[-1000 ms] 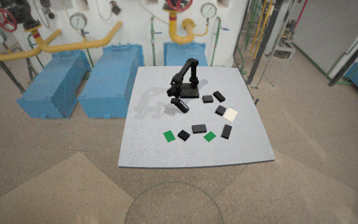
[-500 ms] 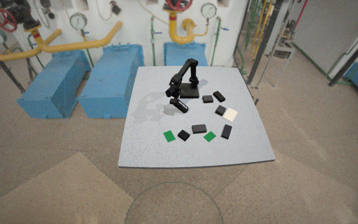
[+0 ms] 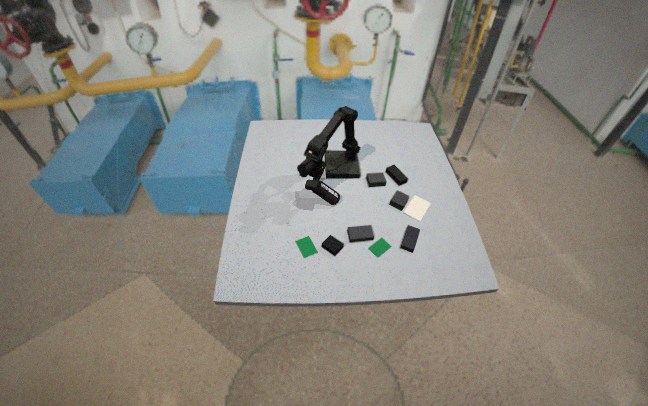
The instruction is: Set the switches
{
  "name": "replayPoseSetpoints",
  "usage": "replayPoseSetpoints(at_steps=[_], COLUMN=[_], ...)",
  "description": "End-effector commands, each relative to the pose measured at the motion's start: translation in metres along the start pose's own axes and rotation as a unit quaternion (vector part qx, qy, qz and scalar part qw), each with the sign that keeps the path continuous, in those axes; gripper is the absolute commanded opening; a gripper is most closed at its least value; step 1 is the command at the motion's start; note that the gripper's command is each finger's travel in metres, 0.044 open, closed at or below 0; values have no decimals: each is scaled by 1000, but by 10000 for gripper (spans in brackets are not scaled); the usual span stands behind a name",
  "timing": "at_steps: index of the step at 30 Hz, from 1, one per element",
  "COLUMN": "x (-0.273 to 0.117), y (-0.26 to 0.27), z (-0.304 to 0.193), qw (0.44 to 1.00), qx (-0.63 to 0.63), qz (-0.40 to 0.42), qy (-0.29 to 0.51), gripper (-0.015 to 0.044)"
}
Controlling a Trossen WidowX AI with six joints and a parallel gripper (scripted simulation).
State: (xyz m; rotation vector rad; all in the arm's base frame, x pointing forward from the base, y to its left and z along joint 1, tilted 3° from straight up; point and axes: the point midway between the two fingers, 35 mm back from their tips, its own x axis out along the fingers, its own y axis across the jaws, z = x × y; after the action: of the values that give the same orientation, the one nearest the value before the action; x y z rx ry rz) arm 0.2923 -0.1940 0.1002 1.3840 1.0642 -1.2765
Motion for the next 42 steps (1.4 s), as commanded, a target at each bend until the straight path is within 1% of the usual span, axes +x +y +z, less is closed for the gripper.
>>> replayPoseSetpoints(at_steps=[1,42], x=[8,36], y=[-1,-1], z=[-1,16], qw=[1000,1000], qx=[-5,-5], qz=[-7,-7], qy=[6,5], gripper=[337,338])
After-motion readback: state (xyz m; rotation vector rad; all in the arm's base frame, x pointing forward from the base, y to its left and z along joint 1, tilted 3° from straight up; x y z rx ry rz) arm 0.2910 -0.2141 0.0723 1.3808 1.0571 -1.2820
